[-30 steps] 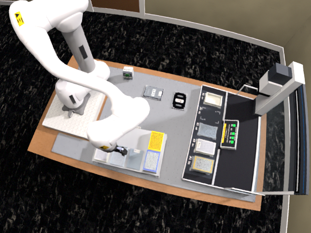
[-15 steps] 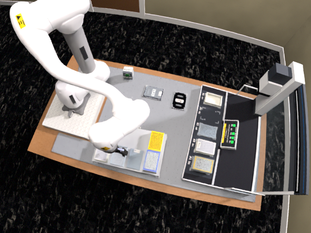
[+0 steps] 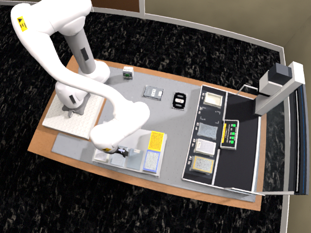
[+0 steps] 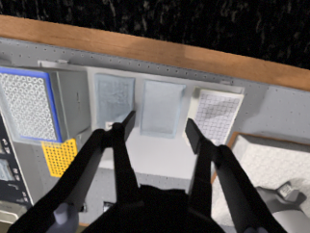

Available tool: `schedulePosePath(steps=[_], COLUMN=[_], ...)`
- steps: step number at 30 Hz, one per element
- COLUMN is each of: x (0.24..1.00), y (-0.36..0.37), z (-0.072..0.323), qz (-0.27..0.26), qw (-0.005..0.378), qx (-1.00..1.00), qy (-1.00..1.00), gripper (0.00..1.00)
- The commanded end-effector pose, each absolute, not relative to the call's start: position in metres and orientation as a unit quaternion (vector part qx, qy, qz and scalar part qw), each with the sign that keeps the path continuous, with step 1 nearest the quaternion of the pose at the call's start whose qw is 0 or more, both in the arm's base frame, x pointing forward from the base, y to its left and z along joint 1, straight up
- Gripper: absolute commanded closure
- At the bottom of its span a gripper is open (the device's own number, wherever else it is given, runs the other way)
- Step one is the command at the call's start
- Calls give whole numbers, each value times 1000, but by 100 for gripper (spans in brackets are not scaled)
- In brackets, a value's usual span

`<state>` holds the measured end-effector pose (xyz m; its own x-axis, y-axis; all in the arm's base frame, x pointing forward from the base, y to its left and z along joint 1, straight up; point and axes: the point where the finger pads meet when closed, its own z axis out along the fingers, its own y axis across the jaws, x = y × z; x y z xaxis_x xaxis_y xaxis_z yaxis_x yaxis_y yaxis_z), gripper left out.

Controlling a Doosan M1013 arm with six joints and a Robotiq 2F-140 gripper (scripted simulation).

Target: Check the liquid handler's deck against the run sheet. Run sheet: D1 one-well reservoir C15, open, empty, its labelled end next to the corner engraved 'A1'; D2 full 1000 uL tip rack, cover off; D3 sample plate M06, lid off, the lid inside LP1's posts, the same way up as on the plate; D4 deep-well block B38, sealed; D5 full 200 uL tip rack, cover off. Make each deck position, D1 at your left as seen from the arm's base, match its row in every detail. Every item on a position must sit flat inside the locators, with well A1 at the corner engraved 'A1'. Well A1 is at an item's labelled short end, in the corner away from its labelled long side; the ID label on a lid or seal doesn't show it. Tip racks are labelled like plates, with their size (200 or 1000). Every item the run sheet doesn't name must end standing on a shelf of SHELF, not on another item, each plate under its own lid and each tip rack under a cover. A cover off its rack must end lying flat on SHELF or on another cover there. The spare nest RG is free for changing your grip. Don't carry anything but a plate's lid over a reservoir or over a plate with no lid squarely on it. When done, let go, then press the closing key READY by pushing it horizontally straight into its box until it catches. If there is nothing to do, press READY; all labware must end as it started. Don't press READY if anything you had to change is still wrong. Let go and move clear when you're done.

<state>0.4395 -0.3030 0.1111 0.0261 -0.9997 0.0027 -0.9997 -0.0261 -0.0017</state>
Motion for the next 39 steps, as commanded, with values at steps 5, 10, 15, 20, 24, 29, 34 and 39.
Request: schedulePosePath(steps=[5, 10, 15, 20, 24, 29, 34, 39], x=[440, 440, 440, 440, 440, 440, 440, 440], y=[-303, -303, -303, -303, -303, -303, -303, -303], z=[102, 94, 86, 81, 74, 66, 61, 52], qz=[2, 2, 2, 2, 2, 2, 2, 2], qw=[0, 0, 0, 0, 0, 0, 0, 0], qx=[716, 716, 716, 716, 716, 716, 716, 716], qy=[-698, -698, -698, -698, -698, -698, -698, -698], gripper=[33, 33, 33, 33, 33, 33, 33, 33])
